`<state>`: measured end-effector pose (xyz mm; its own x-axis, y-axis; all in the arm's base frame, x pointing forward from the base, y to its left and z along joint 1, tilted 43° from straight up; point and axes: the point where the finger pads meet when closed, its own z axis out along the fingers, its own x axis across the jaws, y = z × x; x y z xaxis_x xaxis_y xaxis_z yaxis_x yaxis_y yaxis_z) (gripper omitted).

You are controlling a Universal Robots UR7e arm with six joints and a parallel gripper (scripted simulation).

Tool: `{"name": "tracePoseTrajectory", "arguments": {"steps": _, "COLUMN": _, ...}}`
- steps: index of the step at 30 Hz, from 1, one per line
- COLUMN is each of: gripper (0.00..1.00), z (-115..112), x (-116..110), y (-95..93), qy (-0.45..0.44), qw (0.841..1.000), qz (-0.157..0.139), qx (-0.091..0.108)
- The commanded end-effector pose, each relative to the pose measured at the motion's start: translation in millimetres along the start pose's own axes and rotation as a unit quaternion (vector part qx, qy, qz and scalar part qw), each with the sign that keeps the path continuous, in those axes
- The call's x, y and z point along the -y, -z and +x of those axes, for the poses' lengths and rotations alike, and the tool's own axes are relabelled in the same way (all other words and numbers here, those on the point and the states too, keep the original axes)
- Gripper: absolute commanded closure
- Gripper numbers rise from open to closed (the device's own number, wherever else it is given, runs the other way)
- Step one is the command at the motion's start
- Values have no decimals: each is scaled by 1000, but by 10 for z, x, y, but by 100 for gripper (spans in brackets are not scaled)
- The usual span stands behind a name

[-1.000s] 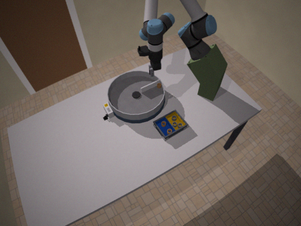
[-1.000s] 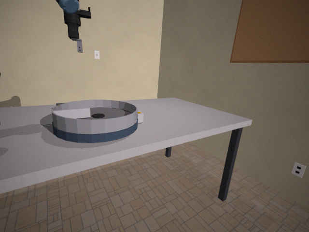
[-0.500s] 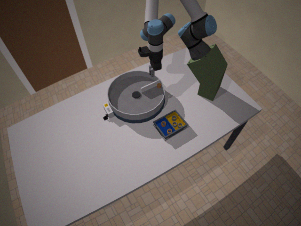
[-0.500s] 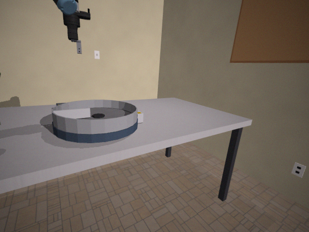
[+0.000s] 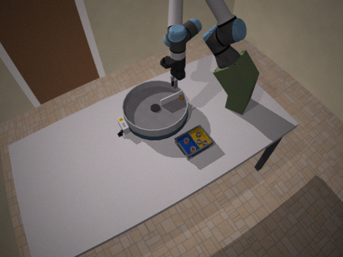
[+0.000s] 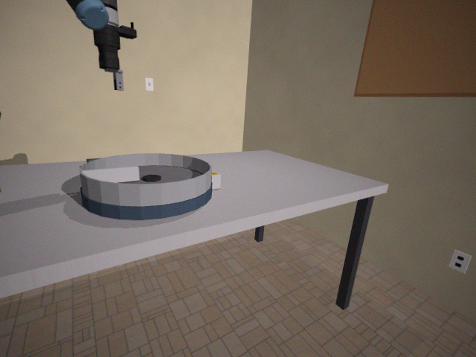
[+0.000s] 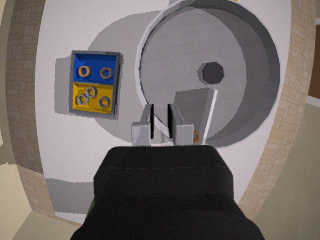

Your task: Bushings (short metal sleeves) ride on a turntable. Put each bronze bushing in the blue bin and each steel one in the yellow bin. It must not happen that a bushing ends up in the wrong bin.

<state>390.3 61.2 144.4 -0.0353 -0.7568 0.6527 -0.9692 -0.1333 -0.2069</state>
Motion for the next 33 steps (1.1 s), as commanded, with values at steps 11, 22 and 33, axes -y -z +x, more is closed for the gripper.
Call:
{"name": "tracePoseTrajectory", "arguments": {"steps": 11, "gripper": 60, "z": 127, "x": -183, "y": -301, "qy": 186, "qw": 983, "qz": 7, "qx": 4}}
{"name": "tracePoseTrajectory", "arguments": {"steps": 22, "gripper": 60, "z": 208, "x": -305, "y": -498, "qy": 302, "qw": 953, "qz": 9, "qx": 4}}
{"name": "tracePoseTrajectory", "arguments": {"steps": 33, "gripper": 60, "z": 299, "x": -443, "y": -717, "qy": 426, "qw": 905, "qz": 8, "qx": 3}}
